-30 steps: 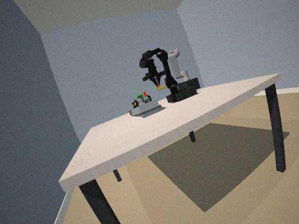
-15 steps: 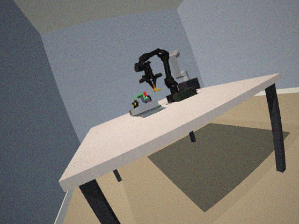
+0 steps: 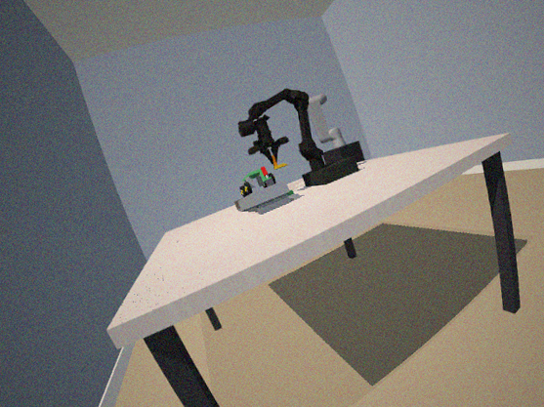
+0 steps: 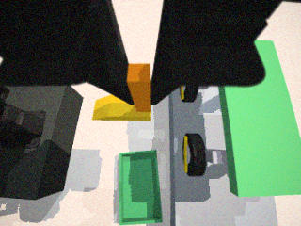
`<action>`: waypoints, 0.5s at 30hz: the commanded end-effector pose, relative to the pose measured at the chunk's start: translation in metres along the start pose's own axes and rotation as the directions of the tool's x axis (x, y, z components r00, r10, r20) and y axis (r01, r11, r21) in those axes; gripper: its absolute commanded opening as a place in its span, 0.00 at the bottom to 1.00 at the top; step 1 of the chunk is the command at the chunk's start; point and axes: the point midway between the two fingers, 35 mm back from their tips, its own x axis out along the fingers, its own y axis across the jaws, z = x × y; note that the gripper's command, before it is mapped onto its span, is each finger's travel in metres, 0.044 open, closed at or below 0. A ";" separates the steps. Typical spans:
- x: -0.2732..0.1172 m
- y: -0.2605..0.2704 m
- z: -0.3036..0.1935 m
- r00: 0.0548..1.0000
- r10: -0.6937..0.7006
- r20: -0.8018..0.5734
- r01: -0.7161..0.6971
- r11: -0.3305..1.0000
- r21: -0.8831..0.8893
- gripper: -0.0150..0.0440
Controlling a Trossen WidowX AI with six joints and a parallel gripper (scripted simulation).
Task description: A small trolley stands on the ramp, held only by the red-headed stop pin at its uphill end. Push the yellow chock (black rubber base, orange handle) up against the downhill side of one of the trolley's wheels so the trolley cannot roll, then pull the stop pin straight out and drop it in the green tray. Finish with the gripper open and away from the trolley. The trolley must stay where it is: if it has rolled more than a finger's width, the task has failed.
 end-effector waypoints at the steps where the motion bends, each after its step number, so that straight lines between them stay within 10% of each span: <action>1: 0.001 0.003 0.013 1.000 -0.002 -0.002 0.002 1.000 -0.001 0.25; 15: 0.005 0.013 0.062 1.000 -0.001 0.003 0.001 1.000 -0.001 0.25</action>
